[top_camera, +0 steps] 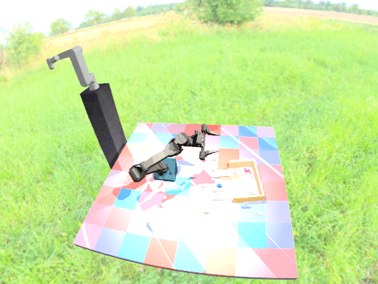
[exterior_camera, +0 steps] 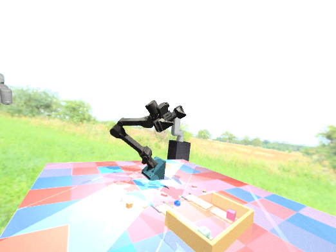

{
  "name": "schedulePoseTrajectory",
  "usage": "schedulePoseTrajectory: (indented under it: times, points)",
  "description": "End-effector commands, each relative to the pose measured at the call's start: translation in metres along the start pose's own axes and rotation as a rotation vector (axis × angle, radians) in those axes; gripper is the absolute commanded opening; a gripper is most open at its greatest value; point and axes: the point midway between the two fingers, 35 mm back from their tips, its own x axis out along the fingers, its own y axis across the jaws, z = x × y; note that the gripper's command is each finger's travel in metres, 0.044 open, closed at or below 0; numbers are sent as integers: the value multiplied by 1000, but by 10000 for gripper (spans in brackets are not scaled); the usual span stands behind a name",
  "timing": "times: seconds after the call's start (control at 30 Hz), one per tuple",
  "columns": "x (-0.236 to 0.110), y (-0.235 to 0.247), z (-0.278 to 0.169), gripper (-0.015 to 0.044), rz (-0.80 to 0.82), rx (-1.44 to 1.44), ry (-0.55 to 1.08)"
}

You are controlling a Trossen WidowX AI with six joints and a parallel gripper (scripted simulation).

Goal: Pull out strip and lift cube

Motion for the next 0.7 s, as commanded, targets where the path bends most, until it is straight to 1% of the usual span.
schedulePoseTrajectory:
  times: [0.0, 0.23, 0.3, 0.67]
  points:
    - [2, -8, -76, 400, -91, -179, 196]
    - [-20, -39, -173, 400, -233, -501, 464]
    - [-28, -48, -190, 400, -260, -573, 513]
    - [-29, -49, -193, 400, -266, -588, 523]
